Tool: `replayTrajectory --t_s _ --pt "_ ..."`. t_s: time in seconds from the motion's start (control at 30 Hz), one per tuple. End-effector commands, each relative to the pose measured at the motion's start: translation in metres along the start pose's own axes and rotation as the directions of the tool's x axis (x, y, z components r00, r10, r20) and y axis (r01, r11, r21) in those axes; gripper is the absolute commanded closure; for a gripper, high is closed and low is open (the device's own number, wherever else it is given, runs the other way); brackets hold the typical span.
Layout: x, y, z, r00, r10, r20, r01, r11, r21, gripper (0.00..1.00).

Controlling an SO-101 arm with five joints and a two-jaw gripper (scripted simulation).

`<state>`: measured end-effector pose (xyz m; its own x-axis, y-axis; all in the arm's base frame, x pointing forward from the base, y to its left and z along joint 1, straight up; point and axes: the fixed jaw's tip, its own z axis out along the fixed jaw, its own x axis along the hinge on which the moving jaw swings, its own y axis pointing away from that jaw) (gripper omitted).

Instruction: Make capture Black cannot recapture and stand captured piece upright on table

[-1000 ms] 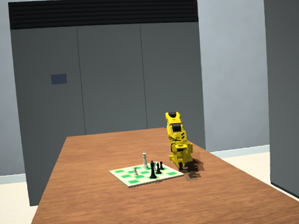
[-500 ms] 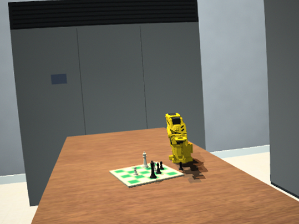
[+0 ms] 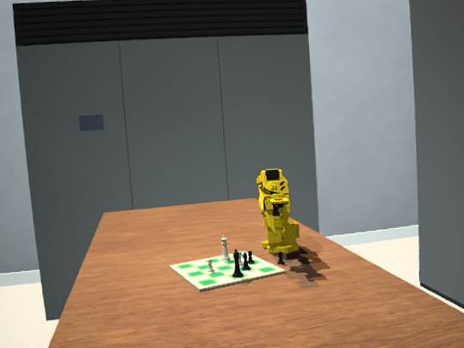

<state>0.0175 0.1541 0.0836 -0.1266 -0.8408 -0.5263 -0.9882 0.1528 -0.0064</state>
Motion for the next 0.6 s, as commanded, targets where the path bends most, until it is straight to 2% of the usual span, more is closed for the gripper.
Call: replayTrajectory --t_s 0.0,0.4,0.57 --pt "-0.0013 0.0019 -0.0052 1.000 0.000 -0.014 0.000 1.000 -0.007 0.91" --pt "-0.0027 0.0017 -0.0075 1.000 0.001 -0.014 -0.001 1.000 -0.006 0.91" --pt "-0.0036 -0.0046 -0.0080 0.999 0.036 -0.014 -0.036 0.999 0.015 0.91"
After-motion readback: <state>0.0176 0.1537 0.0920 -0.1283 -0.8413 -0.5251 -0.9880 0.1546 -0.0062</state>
